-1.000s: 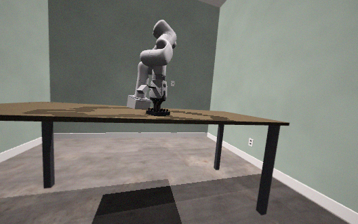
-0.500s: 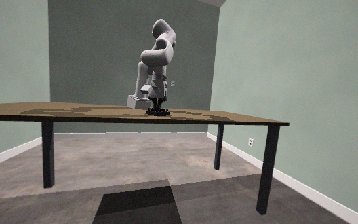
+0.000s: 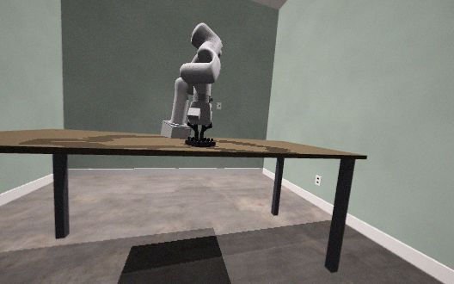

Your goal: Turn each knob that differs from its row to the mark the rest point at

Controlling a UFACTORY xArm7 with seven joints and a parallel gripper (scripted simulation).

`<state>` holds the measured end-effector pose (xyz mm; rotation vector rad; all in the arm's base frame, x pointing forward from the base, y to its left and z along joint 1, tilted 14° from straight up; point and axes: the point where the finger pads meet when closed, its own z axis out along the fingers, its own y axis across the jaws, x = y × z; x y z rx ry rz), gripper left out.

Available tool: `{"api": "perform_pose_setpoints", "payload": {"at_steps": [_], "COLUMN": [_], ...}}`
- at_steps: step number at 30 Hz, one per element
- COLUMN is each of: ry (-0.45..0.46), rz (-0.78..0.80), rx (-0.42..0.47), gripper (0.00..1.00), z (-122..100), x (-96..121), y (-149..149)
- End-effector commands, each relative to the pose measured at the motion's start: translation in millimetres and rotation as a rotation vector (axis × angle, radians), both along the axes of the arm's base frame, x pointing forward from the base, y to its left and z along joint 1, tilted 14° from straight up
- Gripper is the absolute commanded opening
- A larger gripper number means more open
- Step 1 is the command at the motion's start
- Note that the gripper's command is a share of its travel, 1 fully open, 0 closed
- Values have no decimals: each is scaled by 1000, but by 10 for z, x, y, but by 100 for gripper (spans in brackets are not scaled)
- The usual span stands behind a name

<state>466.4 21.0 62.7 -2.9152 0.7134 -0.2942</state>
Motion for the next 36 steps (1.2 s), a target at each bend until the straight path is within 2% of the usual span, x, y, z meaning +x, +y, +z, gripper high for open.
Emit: {"api": "perform_pose_setpoints", "payload": {"at_steps": [1,10,12,24,36], "ry": [-19,-38,-38,-58,-69], "rz": [141,366,366,614,752], "rx": [-23,-74,-74,-131,-162], "gripper": [8,8,8,8,8], "z": [13,13,13,13,13], "x": [9,9,9,9,9], "y": [-4,-4,-4,-4,-4]}}
